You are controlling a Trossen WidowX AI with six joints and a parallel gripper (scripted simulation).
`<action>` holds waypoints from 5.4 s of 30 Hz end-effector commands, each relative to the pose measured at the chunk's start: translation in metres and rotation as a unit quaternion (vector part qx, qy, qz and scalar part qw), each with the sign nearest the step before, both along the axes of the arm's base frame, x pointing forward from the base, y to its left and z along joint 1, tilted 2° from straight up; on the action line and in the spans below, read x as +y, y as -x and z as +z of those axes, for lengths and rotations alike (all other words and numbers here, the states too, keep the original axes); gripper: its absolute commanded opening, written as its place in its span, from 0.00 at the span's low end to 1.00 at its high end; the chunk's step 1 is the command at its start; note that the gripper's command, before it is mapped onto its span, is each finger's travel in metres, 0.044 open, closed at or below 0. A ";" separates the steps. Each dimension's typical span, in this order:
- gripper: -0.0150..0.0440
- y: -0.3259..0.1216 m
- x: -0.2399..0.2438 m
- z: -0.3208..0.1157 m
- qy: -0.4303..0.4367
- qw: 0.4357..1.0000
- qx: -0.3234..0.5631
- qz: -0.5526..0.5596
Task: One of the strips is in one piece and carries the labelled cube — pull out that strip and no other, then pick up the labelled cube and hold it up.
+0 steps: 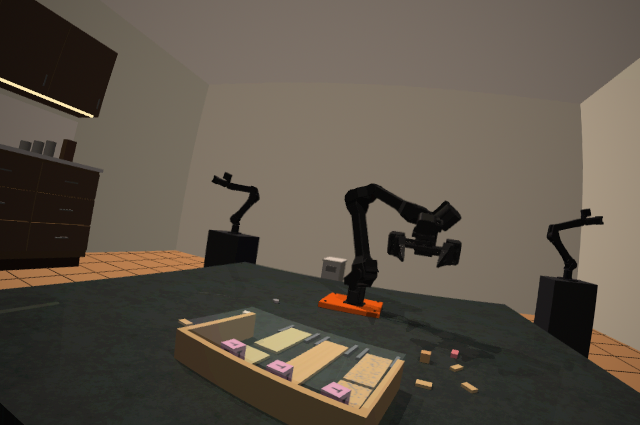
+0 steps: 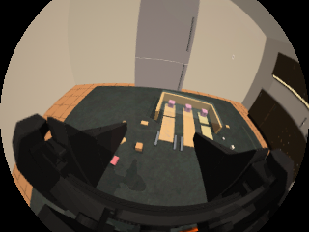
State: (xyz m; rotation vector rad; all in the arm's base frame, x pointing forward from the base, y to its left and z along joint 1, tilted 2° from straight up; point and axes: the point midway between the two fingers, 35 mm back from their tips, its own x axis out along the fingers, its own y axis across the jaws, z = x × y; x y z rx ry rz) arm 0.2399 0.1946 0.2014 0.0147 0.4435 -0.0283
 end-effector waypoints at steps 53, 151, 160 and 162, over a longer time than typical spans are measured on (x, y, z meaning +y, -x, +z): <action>0.67 -0.109 -0.165 -0.018 -0.022 0.979 0.198 0.049; 0.25 -0.158 -0.143 -0.180 -0.047 0.842 0.536 -0.032; 0.25 -0.158 -0.143 -0.181 -0.047 0.842 0.536 -0.032; 0.25 -0.158 -0.143 -0.181 -0.047 0.842 0.536 -0.032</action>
